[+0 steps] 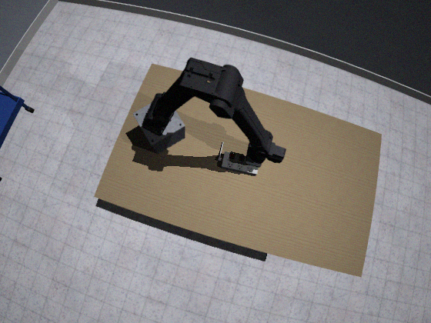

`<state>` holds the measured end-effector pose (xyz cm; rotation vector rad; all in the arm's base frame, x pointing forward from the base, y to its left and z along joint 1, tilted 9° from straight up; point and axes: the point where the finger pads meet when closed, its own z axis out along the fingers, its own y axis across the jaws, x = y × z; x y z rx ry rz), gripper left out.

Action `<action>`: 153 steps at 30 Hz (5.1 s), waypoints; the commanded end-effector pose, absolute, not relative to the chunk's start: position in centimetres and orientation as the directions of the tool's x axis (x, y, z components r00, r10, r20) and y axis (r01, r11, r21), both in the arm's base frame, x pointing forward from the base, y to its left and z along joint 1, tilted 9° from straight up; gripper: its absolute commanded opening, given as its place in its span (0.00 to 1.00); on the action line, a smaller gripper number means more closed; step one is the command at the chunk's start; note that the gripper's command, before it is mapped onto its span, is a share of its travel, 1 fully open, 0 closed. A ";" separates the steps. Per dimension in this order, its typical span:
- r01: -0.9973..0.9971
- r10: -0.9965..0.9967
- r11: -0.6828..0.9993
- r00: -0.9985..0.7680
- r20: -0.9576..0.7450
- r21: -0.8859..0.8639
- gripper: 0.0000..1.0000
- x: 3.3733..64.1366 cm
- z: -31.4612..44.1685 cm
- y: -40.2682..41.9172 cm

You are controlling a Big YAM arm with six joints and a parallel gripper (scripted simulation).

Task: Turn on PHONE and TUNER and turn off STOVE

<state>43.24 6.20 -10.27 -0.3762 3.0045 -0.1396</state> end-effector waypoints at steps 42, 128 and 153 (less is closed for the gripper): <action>-0.246 -0.260 0.963 -0.955 -0.144 -0.107 0.00 45.5 -10.6 6.2; -0.247 -0.260 0.963 -0.957 -0.132 -0.106 0.00 44.8 -11.4 6.0; -0.252 -0.266 0.962 -0.953 -0.143 -0.107 0.00 45.5 -12.0 6.4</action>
